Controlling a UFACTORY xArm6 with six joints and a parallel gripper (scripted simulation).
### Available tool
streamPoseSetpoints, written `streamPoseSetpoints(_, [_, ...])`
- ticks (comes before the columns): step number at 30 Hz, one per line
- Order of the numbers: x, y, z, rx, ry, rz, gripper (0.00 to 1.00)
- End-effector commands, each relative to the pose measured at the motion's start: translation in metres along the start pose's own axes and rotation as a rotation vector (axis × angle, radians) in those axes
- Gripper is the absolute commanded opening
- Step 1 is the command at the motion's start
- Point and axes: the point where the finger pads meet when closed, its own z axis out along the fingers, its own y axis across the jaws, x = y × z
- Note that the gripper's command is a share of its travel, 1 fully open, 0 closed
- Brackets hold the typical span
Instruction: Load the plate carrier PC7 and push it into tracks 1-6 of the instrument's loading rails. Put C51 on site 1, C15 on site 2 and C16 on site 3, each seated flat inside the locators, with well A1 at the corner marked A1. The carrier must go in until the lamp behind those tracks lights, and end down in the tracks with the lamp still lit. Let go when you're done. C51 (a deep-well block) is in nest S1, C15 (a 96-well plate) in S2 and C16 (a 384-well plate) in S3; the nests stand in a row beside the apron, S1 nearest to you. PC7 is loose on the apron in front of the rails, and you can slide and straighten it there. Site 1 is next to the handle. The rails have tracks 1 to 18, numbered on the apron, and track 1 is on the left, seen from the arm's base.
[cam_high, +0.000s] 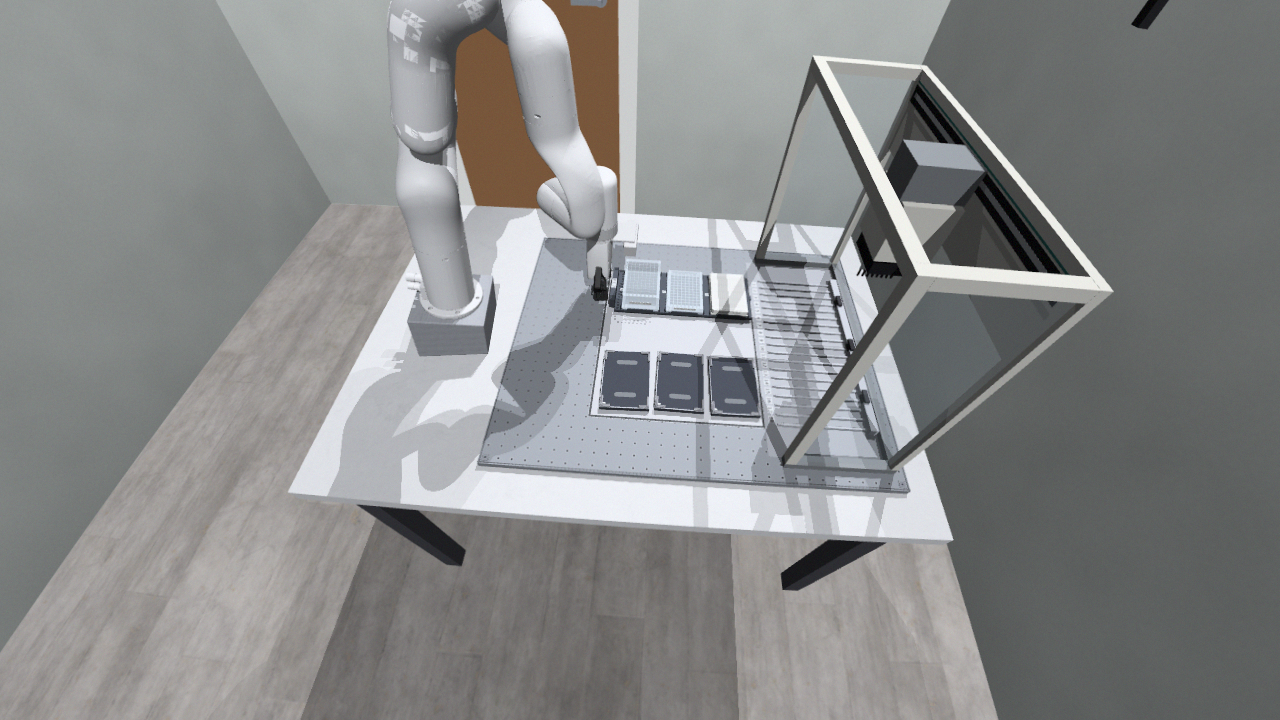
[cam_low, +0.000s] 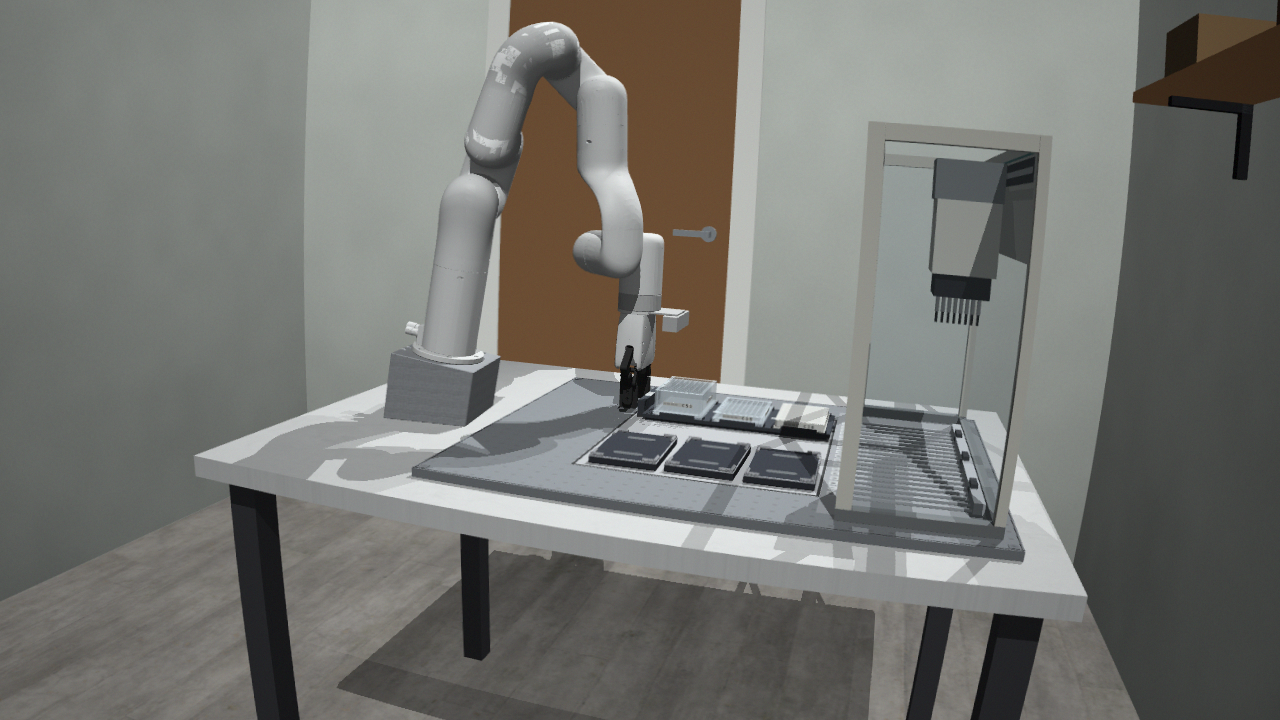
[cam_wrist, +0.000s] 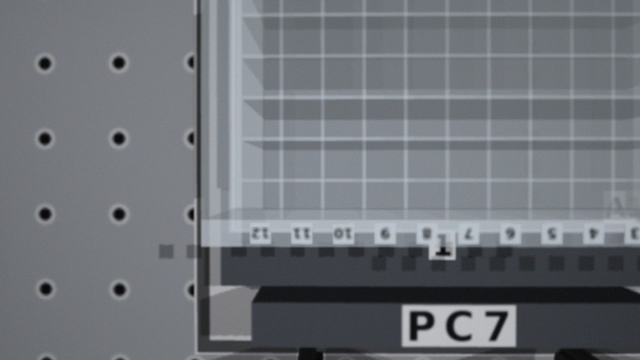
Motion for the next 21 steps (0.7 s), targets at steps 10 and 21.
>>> streamPoseSetpoints(10, [0.0011, -0.0005, 0.0012, -0.001, 0.005, 0.0, 0.82])
streamPoseSetpoints(21, [0.0111, -0.0005, 0.0012, -0.001, 0.005, 0.0, 0.82])
